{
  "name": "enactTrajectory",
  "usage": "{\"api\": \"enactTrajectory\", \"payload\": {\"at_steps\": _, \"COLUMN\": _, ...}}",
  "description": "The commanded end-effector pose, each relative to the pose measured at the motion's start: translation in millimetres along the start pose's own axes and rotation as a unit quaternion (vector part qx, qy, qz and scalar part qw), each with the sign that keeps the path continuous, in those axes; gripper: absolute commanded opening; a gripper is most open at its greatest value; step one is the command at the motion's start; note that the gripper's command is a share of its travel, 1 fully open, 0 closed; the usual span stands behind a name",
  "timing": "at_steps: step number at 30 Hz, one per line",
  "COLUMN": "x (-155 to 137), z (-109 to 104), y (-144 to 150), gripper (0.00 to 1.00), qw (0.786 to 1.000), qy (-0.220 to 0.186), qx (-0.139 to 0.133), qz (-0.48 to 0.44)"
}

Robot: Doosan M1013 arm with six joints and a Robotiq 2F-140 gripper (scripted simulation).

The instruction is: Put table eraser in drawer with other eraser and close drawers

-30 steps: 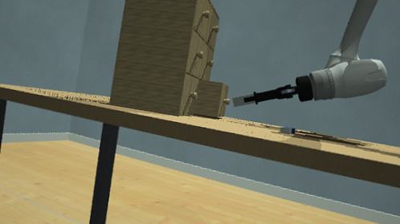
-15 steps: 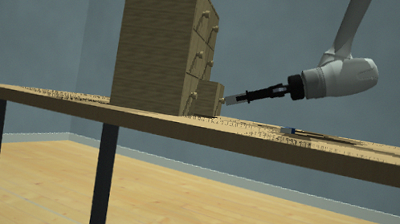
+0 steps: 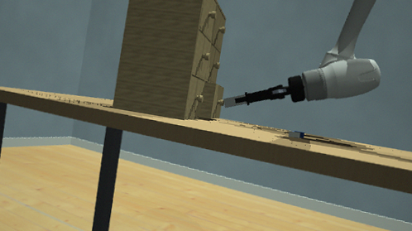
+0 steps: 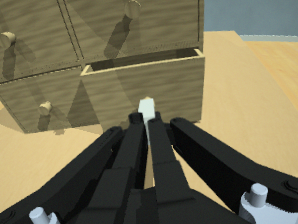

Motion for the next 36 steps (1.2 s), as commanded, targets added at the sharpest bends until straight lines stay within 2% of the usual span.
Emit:
{"api": "enactTrajectory", "payload": {"at_steps": 1, "x": 2, "z": 5, "y": 0, "gripper": 0.00, "qw": 1.000, "qy": 0.000, "qx": 0.000, "qz": 0.000}}
{"api": "enactTrajectory", "payload": {"at_steps": 17, "x": 8, "z": 22, "y": -2, "gripper": 0.00, "qw": 1.000, "qy": 0.000, "qx": 0.000, "qz": 0.000}}
{"api": "enactTrajectory", "payload": {"at_steps": 36, "x": 10, "z": 28, "y": -3, "gripper": 0.00, "qw": 1.000, "qy": 0.000, "qx": 0.000, "qz": 0.000}}
Point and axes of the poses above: the point where the finger pads meet when closed, its own z axis out along the fingers, its own y axis across the jaws, x = y × z, the point moved 3 cm from there along -z, back along the fingers, and after that the axes turned 15 degrees about z, right-handed, at the moved point
